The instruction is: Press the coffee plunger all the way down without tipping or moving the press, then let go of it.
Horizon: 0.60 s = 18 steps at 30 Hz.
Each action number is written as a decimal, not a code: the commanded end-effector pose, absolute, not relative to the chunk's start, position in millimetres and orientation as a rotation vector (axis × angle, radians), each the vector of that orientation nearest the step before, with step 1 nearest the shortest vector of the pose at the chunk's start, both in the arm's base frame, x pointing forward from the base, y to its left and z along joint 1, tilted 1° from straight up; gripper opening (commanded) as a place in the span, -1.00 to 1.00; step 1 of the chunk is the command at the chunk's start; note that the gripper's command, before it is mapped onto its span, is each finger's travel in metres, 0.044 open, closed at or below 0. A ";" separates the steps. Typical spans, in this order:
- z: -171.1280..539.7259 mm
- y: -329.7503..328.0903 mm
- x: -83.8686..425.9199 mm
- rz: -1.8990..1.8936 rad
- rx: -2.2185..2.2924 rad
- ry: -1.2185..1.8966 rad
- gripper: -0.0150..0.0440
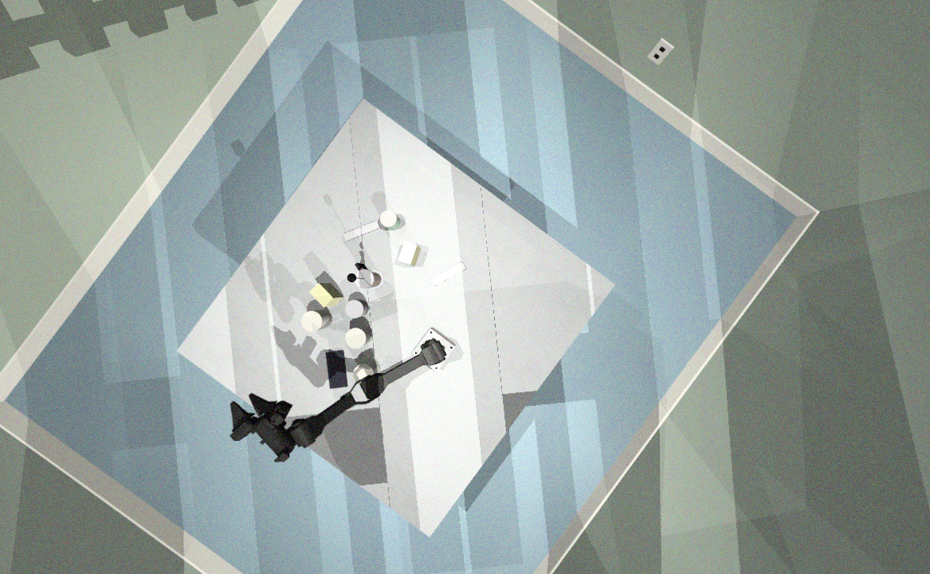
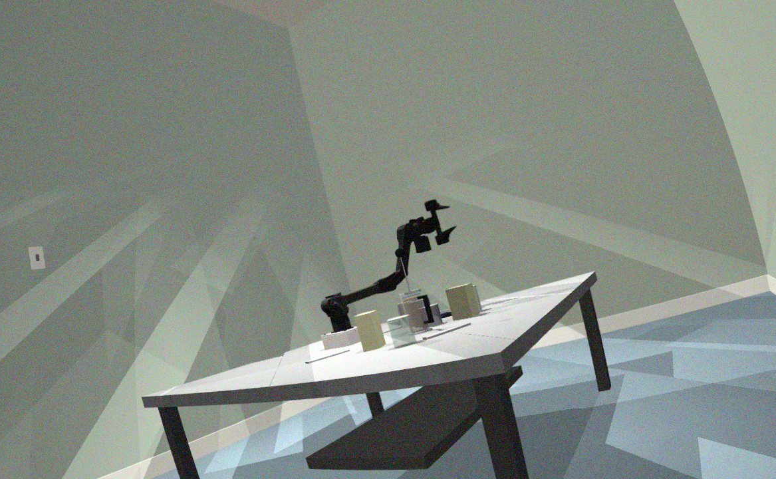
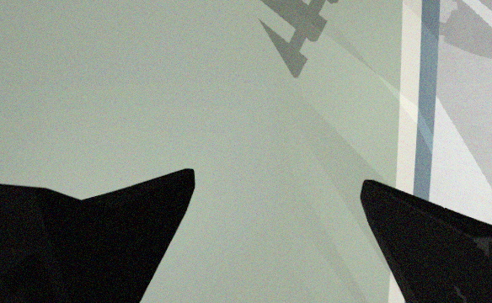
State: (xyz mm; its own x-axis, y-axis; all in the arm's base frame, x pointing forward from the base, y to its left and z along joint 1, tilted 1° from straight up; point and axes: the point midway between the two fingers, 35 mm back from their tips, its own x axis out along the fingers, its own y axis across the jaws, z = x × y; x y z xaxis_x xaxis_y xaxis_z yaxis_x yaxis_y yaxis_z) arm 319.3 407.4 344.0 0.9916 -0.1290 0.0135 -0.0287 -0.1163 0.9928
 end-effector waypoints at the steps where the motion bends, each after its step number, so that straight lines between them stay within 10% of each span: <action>1: 345.1 407.8 318.2 -0.082 1.692 -0.118 0.95; 18: 514.2 395.2 159.6 0.513 2.564 0.279 1.00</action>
State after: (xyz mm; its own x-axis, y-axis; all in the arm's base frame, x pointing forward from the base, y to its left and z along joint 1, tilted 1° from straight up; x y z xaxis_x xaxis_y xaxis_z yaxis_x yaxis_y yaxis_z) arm 183.7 415.3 481.3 0.9373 0.2531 0.2395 0.0364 -0.7547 0.6551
